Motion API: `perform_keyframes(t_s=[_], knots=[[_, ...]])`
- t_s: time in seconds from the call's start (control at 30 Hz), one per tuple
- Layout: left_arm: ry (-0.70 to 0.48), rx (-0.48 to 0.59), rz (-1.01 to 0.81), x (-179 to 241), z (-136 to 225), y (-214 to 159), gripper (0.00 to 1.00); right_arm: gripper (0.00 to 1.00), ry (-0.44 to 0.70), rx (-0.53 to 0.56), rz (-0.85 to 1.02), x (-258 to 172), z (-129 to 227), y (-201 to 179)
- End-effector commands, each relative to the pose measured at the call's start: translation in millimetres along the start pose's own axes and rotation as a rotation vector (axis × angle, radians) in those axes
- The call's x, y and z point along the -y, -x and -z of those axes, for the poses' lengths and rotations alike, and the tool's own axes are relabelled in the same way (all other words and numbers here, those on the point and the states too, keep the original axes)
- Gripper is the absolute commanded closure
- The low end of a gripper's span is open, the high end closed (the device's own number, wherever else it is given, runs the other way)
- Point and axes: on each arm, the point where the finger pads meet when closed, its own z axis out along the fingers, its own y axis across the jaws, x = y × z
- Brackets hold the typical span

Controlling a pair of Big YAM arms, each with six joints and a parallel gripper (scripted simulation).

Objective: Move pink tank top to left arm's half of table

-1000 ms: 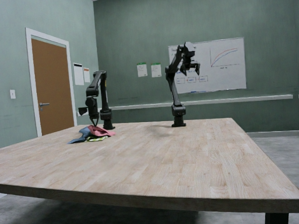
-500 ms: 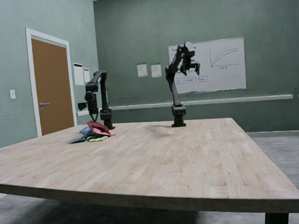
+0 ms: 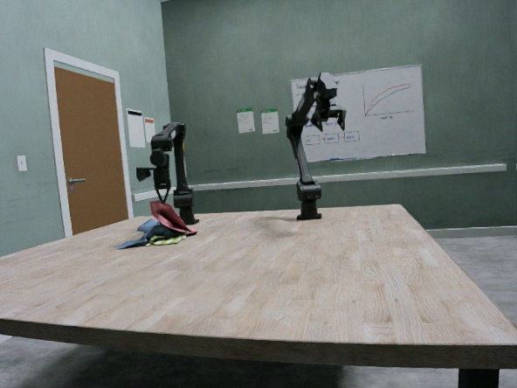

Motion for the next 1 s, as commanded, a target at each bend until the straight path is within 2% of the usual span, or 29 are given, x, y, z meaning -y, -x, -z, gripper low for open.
perform_keyframes(t_s=[0.0, 0.23, 0.5, 0.67, 0.87, 0.97], knots=[[-0.005, 0.075, -0.015, 2.6, 26.6, 30.2, 0.08, 1.0, 0.087, 0.071, 0.109, -31.9, 51.1, 3.6], [-0.005, 0.075, -0.015, 2.6, 26.6, 30.2, 0.08, 1.0, 0.098, 0.131, 0.154, -26.3, 72.4, 8.2], [-0.005, 0.075, -0.015, 2.6, 26.6, 30.2, 0.08, 1.0, 0.151, 0.229, 0.23, -32.0, 120.0, 7.8], [-0.005, 0.075, -0.015, 2.6, 26.6, 30.2, 0.08, 1.0, 0.149, 0.283, 0.277, -32.1, 136.6, 8.7], [-0.005, 0.075, -0.015, 2.6, 26.6, 30.2, 0.08, 1.0, 0.109, 0.315, 0.298, -27.7, 131.7, 14.5], [-0.005, 0.075, -0.015, 2.6, 26.6, 30.2, 0.08, 1.0, 0.172, 0.362, 0.32, -23.8, 171.3, 12.9]])
